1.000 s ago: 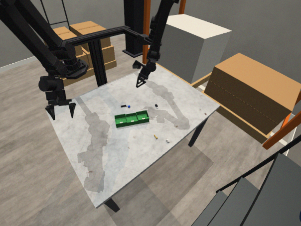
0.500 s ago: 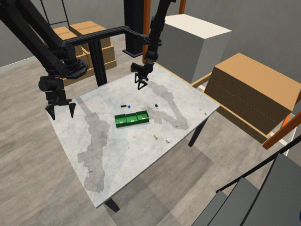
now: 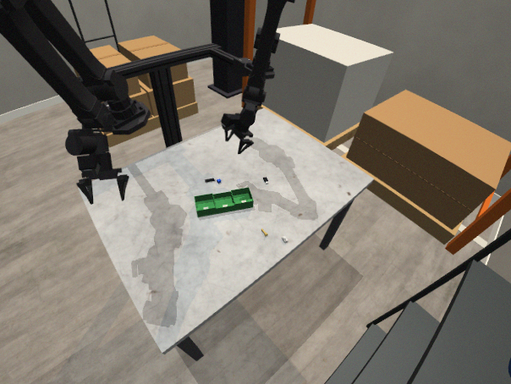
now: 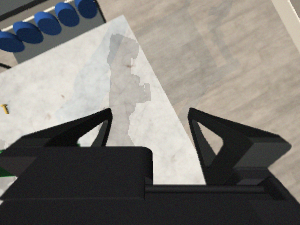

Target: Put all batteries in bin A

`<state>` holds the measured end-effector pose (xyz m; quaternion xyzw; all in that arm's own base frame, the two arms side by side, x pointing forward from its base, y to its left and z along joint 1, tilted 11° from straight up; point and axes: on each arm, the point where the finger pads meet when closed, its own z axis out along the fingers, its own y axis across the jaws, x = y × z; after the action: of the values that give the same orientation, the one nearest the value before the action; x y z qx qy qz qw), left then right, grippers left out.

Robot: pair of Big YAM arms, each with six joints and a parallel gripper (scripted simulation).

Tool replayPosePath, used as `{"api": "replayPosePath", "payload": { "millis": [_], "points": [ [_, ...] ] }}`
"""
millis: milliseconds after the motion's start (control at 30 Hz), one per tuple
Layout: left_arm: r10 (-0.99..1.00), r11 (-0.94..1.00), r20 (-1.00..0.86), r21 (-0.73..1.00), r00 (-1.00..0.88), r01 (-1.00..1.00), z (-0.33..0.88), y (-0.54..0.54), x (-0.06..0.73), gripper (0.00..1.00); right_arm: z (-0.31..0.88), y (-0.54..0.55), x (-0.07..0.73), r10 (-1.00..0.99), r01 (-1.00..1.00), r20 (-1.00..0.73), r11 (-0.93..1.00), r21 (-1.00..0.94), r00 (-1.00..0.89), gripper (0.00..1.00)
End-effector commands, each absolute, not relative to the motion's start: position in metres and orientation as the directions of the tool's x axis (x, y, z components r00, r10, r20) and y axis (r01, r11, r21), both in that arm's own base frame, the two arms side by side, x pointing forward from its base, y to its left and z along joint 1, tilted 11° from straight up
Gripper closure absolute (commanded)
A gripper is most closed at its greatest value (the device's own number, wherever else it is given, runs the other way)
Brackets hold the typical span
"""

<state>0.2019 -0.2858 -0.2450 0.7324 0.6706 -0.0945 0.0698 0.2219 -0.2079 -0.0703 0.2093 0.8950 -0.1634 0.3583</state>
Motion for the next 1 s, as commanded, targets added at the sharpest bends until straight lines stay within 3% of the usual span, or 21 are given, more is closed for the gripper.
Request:
{"api": "replayPosePath", "payload": {
  "millis": [0,600,967],
  "points": [
    [0.972,0.026,-0.231,-0.035,-0.033,0.999,-0.237,-0.2984,0.2074,0.0,-0.0645,-0.2087,0.2198,0.249,0.493,-0.717,0.857,-0.149,-0.651,0.0],
    [0.876,0.469,-0.101,-0.053,-0.472,0.882,-0.2382,-0.2967,0.2084,0.0,-0.0645,-0.2087,0.2198,0.249,0.493,-0.717,0.857,-0.149,-0.651,0.0],
    [0.671,0.741,-0.038,0.001,-0.74,0.672,-0.2358,-0.2954,0.2095,0.0,-0.0645,-0.2087,0.2198,0.249,0.493,-0.717,0.857,-0.149,-0.651,0.0]
  ]
}}
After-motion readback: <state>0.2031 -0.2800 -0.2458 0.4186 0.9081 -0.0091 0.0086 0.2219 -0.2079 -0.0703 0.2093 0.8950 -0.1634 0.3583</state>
